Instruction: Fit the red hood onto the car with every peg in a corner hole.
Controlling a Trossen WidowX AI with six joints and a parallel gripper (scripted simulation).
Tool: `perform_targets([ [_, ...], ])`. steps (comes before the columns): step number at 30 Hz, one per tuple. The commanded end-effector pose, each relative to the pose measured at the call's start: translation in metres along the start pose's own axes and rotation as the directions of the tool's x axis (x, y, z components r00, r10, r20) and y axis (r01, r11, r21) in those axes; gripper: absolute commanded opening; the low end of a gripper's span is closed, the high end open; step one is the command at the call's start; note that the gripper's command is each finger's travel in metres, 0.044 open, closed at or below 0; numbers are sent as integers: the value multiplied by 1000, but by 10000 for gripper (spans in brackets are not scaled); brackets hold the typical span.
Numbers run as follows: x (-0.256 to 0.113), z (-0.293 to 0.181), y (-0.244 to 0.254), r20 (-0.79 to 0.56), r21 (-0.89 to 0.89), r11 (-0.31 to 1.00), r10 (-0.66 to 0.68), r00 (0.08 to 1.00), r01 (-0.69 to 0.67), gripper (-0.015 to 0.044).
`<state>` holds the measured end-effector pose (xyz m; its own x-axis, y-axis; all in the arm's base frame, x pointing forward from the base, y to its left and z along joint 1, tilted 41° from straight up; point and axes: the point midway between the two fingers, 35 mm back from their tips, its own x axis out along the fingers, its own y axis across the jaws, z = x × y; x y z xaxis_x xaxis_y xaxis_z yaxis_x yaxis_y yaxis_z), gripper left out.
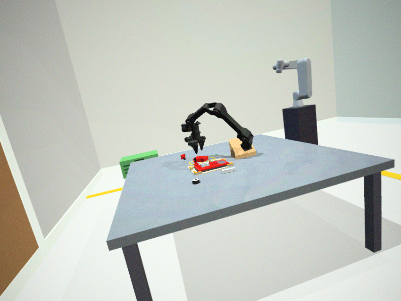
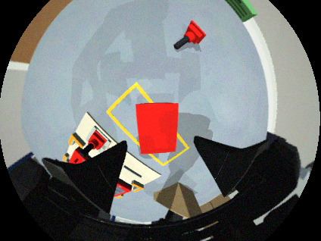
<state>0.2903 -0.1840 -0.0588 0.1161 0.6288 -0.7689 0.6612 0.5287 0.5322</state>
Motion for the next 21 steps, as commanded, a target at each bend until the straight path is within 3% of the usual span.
perform_targets([
  [1, 5, -1, 0, -3, 4, 1000, 5, 1000, -5, 440],
  [21, 22, -2, 1, -3, 4, 1000, 6, 1000, -6, 440],
])
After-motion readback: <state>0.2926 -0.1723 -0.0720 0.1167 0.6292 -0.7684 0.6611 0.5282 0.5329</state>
